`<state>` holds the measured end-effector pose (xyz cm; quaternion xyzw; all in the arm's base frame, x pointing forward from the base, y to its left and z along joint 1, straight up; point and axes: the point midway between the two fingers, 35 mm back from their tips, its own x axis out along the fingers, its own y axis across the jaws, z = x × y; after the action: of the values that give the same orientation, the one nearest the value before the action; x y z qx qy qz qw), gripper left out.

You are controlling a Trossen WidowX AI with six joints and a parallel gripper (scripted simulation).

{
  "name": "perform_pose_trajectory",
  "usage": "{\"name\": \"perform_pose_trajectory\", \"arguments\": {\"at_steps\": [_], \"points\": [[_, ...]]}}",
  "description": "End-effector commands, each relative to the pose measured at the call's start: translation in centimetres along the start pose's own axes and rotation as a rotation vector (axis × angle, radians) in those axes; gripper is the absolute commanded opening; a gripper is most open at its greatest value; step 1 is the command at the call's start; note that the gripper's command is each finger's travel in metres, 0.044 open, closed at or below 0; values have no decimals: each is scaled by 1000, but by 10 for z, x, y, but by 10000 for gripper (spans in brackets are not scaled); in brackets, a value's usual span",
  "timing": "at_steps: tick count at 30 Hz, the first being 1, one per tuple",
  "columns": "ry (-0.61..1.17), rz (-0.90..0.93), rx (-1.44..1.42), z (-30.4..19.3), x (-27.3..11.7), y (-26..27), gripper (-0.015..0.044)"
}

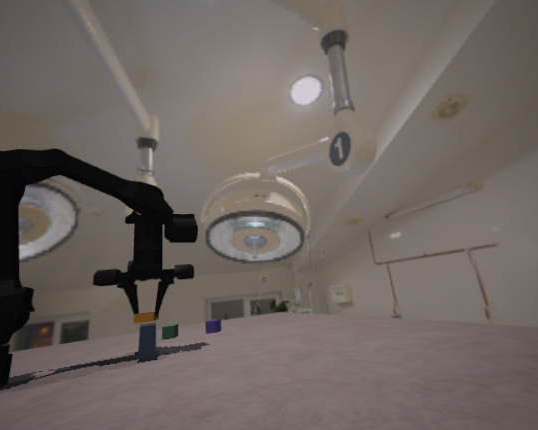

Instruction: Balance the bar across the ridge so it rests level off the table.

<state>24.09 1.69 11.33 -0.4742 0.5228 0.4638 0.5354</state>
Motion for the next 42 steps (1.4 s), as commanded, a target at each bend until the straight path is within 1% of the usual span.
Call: {"name": "perform_pose_trajectory", "arguments": {"at_steps": [1,42], "points": [[-1,-2,2,0,1,0,0],[-1,-2,2,0,4,0,0]]}}
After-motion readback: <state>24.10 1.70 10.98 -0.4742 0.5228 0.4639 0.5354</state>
